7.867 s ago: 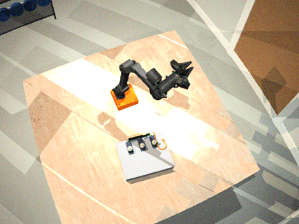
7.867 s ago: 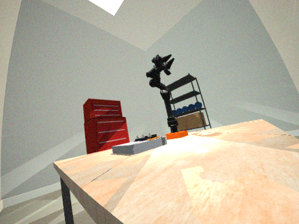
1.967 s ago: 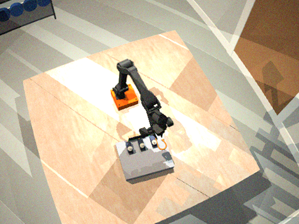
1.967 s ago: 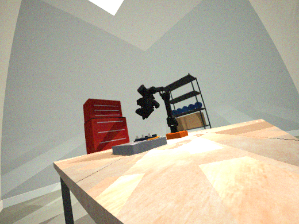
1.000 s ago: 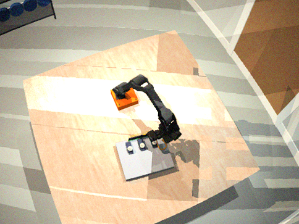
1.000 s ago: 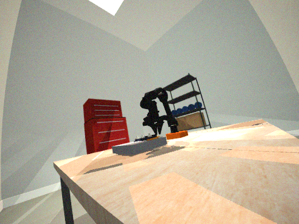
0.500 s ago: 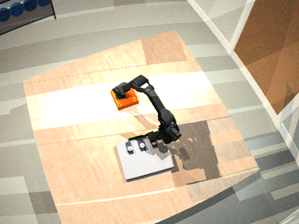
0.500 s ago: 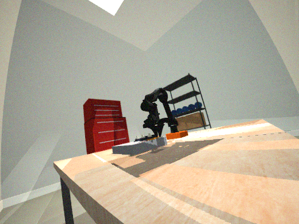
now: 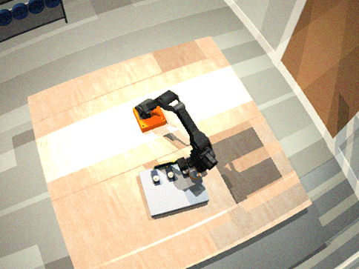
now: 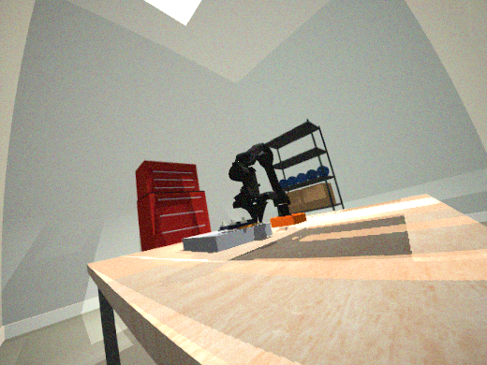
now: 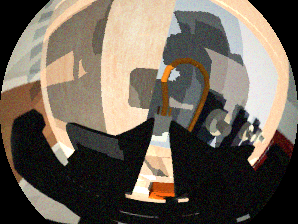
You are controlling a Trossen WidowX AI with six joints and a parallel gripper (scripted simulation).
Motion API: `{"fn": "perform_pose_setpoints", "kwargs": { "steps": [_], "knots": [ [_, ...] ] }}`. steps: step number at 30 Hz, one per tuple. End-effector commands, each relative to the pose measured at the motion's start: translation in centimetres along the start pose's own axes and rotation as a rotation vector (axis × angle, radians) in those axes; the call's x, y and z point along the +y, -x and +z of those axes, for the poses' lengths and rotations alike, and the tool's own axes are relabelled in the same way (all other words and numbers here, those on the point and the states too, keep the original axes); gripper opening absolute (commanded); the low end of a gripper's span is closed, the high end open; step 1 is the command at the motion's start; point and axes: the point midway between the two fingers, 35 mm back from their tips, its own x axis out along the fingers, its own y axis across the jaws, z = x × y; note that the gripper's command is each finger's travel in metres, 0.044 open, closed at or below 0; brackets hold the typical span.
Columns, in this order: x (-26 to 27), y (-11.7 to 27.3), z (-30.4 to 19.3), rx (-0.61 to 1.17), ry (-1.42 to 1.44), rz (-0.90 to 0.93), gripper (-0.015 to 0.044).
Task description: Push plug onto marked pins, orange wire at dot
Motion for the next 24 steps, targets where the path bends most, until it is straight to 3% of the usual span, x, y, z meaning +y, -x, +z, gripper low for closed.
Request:
{"fn": "perform_pose_setpoints", "kwargs": {
  "steps": [1, 8, 14, 24],
  "knots": [
    [0.1, 1.7, 0.2, -0.008, -0.005, 0.007, 0.0000],
    [0.1, 5.2, 0.1, -0.008, -0.005, 0.006, 0.0000],
    [0.0, 5.3, 0.0, -0.008, 0.028, 0.006, 0.0000],
    [-1.1, 5.6, -1.2, -0.007, 0.339, 0.004, 0.0000]
  ]
}}
